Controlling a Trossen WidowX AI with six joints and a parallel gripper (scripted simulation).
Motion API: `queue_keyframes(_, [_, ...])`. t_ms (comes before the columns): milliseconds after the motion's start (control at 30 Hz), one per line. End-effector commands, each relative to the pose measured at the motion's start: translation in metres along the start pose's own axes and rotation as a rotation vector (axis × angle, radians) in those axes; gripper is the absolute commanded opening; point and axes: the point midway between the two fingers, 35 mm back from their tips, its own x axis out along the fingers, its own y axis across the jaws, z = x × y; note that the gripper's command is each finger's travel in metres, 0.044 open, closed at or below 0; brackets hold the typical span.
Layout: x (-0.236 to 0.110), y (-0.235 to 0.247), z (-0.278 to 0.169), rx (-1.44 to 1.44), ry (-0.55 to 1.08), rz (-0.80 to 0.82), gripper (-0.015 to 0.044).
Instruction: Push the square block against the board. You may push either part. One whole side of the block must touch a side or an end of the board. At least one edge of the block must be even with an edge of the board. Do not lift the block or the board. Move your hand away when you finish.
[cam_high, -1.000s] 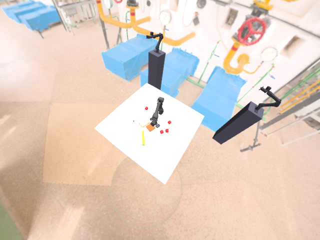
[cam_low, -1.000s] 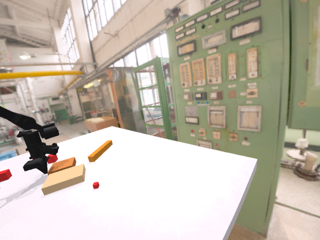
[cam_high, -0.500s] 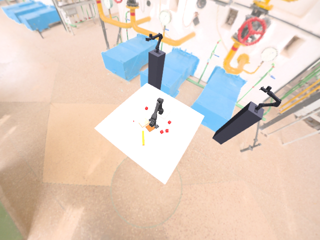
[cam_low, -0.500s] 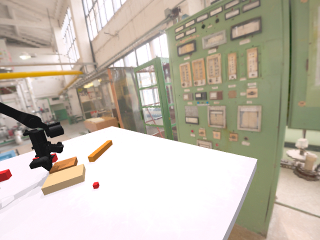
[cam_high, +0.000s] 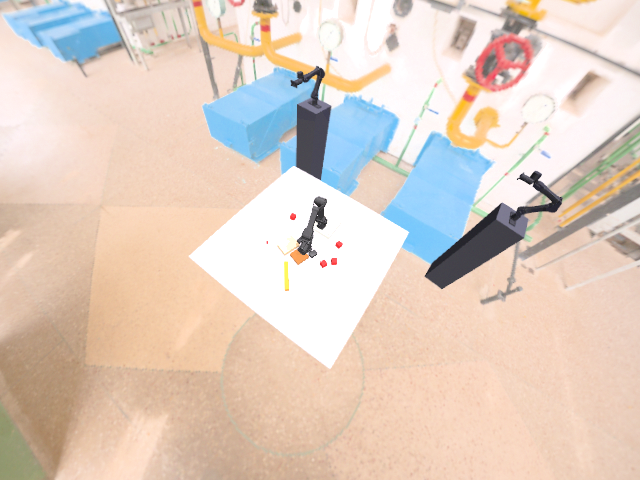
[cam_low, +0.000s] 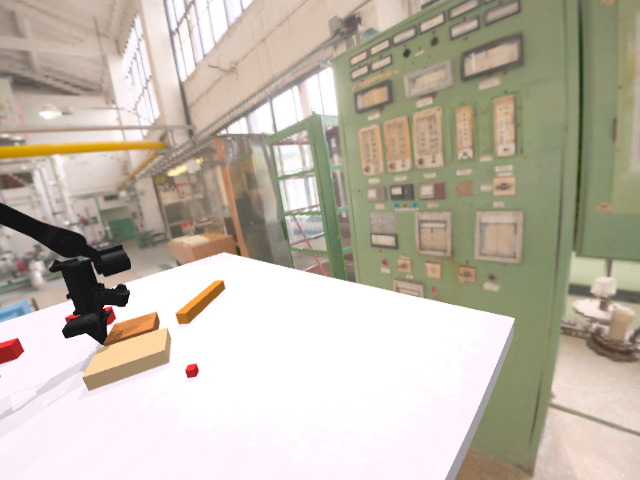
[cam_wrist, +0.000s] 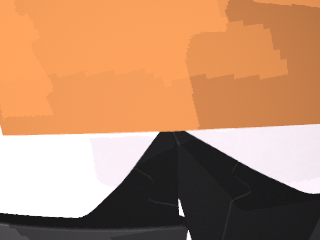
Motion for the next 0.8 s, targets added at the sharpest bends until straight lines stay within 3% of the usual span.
queue_keyframes(0, [-0.001, 0.0, -0.006, 0.005, -0.007, -0.001, 0.0])
queue_keyframes(767, [0.0, 0.0, -0.042, 0.004, -0.004, -0.001, 0.0])
